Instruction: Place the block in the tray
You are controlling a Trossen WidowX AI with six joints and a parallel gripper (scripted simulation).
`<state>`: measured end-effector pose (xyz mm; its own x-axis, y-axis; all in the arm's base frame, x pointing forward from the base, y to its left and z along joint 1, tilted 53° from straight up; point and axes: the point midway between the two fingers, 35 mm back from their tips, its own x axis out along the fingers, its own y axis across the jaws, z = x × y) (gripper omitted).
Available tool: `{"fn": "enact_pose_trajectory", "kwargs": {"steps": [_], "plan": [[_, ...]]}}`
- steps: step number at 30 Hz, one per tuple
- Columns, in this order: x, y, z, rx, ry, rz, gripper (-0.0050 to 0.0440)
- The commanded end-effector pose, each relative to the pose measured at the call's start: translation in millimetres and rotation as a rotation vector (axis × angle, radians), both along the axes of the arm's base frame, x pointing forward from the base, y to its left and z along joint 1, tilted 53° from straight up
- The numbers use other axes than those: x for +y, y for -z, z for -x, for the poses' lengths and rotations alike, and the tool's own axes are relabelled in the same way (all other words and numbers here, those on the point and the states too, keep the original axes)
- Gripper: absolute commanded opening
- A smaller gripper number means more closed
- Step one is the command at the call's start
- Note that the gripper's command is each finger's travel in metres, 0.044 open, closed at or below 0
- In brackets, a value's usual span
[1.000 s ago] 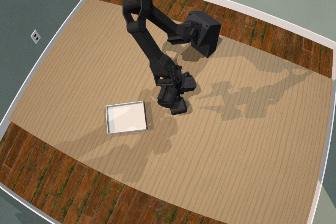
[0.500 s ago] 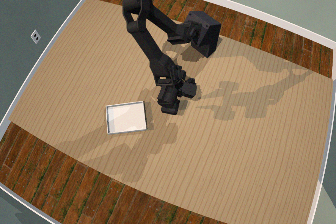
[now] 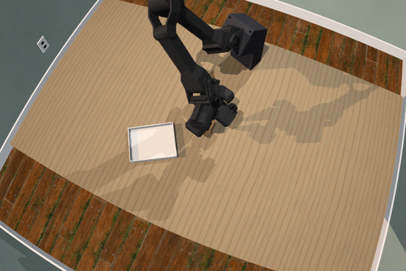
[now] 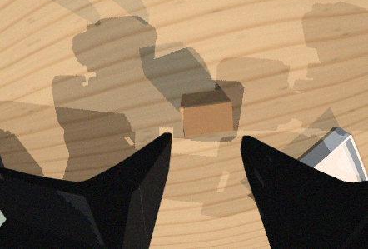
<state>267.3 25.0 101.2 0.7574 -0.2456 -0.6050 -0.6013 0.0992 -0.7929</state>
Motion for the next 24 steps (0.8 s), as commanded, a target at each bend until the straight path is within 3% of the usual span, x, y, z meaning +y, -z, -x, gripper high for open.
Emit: {"fn": "enact_pose_trajectory", "kwargs": {"steps": [1,11,14,16,24], "plan": [[0.6,-2.7,-0.7,-0.045,0.101,-0.123,0.0204],[0.6,-2.6,-0.7,-0.126,0.298,-0.37,0.0204],[0.6,-2.6,-0.7,-0.127,0.302,-0.376,0.0204],[0.6,-2.6,-0.7,-0.157,0.375,-0.468,0.0204],[0.6,-2.6,-0.8,-0.216,0.519,-0.649,0.0204]]}}
